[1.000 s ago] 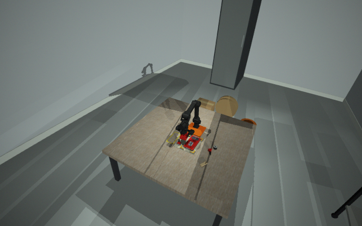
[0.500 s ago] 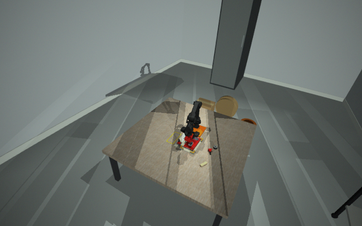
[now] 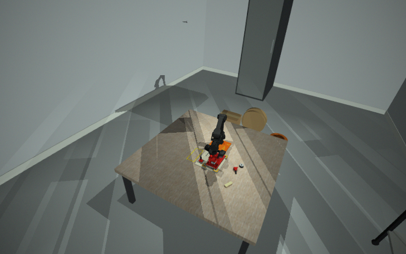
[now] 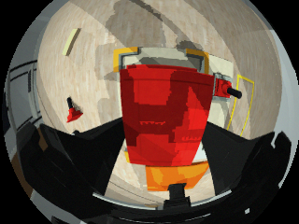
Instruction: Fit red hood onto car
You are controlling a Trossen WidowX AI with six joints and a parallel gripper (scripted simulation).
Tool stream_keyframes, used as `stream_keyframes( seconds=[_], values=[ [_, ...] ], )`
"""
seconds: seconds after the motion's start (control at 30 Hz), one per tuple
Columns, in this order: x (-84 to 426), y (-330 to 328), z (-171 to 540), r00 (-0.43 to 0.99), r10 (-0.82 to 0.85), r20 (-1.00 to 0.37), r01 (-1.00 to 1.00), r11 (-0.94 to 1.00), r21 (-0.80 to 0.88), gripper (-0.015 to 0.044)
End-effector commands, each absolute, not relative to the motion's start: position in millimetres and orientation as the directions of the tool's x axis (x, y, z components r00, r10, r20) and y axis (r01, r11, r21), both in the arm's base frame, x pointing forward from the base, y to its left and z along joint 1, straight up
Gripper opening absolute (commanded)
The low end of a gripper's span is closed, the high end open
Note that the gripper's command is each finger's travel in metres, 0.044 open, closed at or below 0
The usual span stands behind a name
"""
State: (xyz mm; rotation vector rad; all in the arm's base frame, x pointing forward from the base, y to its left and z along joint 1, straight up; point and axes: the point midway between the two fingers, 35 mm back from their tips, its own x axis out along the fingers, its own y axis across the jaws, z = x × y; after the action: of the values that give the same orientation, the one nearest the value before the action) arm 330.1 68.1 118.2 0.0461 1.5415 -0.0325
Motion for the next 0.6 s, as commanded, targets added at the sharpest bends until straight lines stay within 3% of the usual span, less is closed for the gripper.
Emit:
stream_keyframes(
  seconds=[0.0,0.57],
  values=[
    [330,70,102,0.027,0.010,-1.000,0.053,0.999,0.011,0.0000],
    [330,71,86,0.027,0.010,-1.000,0.053,0.999,0.012,0.0000]
  ],
)
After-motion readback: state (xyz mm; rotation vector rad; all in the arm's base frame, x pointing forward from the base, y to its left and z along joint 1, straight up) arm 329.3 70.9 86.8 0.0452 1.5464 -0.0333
